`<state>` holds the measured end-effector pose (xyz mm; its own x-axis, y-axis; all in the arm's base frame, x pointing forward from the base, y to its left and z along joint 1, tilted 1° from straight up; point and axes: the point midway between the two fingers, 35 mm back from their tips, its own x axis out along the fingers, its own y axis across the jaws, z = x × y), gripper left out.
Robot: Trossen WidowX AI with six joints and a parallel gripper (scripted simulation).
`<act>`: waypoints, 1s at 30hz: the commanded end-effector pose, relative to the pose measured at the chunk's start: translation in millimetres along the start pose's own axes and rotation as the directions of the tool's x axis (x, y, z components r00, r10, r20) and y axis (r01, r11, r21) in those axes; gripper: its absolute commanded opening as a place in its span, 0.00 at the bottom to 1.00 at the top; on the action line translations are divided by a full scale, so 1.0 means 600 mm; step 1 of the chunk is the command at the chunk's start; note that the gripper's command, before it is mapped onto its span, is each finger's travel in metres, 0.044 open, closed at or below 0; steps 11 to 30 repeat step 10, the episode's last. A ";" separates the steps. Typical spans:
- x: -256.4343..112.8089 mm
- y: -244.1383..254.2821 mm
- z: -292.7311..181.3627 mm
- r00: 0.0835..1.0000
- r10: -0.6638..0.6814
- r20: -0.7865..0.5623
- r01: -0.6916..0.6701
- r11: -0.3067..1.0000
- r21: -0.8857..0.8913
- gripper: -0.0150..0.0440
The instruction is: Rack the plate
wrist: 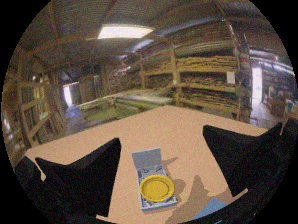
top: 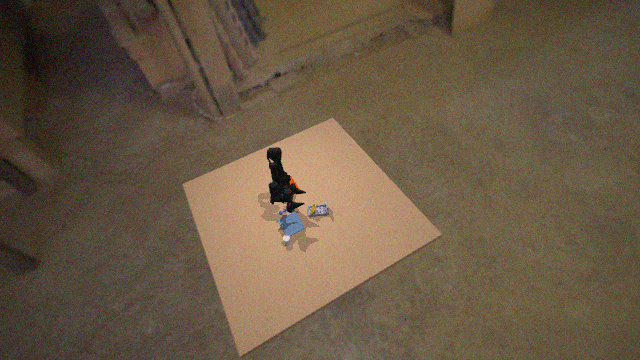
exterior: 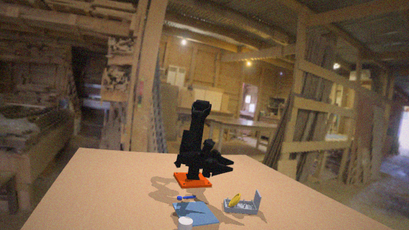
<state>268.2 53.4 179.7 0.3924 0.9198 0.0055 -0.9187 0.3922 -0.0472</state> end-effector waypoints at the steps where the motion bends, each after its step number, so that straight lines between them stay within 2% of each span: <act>1: -0.050 0.006 0.026 0.991 -0.136 -0.007 0.136 0.991 -0.001 0.93; 10: -0.137 0.033 0.055 0.904 -0.427 -0.019 0.427 0.904 -0.003 0.93; 30: -0.137 0.033 0.055 0.904 -0.427 -0.019 0.427 0.904 -0.003 0.93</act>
